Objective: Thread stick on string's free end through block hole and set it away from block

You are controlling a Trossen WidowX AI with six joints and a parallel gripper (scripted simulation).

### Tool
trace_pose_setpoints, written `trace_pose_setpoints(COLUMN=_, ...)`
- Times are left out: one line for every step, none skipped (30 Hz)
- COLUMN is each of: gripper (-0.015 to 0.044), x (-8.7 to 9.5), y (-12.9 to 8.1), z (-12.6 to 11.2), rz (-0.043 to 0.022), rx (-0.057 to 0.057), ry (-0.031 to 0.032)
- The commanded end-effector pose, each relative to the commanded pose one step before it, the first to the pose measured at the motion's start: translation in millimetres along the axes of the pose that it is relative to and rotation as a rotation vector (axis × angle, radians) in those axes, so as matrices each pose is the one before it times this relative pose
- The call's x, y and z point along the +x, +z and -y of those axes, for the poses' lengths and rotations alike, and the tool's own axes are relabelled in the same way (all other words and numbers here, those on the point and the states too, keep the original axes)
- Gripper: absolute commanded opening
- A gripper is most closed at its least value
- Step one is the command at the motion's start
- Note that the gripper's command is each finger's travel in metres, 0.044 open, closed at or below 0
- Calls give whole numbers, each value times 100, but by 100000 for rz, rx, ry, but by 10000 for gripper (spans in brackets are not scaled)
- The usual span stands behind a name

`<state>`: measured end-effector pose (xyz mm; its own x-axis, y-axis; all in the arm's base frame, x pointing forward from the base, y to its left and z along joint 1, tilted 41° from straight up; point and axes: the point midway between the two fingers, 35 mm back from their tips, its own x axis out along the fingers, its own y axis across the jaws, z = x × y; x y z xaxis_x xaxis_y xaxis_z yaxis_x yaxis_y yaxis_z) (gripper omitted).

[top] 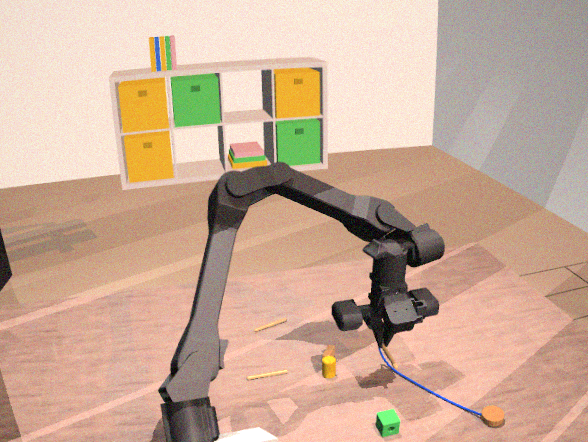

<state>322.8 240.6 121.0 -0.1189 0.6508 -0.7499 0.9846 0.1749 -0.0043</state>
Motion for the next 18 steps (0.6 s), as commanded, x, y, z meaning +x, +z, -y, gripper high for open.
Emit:
trace_pose_setpoints(gripper=0, x=-41, y=-817, z=-76, rz=62, rx=-629, ry=304)
trace_pose_setpoints(gripper=0, x=-1, y=-130, z=3, rz=-23, rx=-4, ry=3)
trace_pose_setpoints(gripper=0, x=-1, y=-130, z=3, rz=-24, rx=-4, ry=3)
trace_pose_setpoints(gripper=0, x=-1, y=-130, z=4, rz=-24, rx=-4, ry=3)
trace_pose_setpoints(gripper=0, x=-1, y=-130, z=4, rz=-25, rx=-4, ry=3)
trace_pose_setpoints(gripper=0, x=-1, y=-130, z=5, rz=-26, rx=0, ry=2)
trace_pose_setpoints(gripper=0, x=-1, y=-130, z=5, rz=-26, rx=0, ry=2)
trace_pose_setpoints(gripper=0, x=-1, y=-130, z=6, rz=-27, rx=0, ry=2)
trace_pose_setpoints(gripper=0, x=-1, y=-130, z=6, rz=-27, rx=1, ry=2)
trace_pose_setpoints(gripper=0, x=-1, y=-130, z=7, rz=-28, rx=1, ry=2)
trace_pose_setpoints(gripper=0, x=-1, y=-130, z=7, rz=-28, rx=1, ry=2)
trace_pose_setpoints(gripper=0, x=-1, y=-130, z=8, rz=-29, rx=1, ry=2)
trace_pose_setpoints(gripper=0, x=-1, y=-130, z=8, rz=-30, rx=1, ry=2)
trace_pose_setpoints(gripper=0, x=-1, y=-131, z=9, rz=-30, rx=1, ry=2)
trace_pose_setpoints(gripper=0, x=-1, y=-131, z=9, rz=-31, rx=1, ry=1)
trace_pose_setpoints(gripper=0, x=-3, y=-130, z=10, rz=-67, rx=1, ry=2)
trace_pose_setpoints(gripper=0, x=-3, y=-130, z=10, rz=-67, rx=1, ry=2)
trace_pose_setpoints(gripper=0, x=-3, y=-130, z=11, rz=-68, rx=2, ry=2)
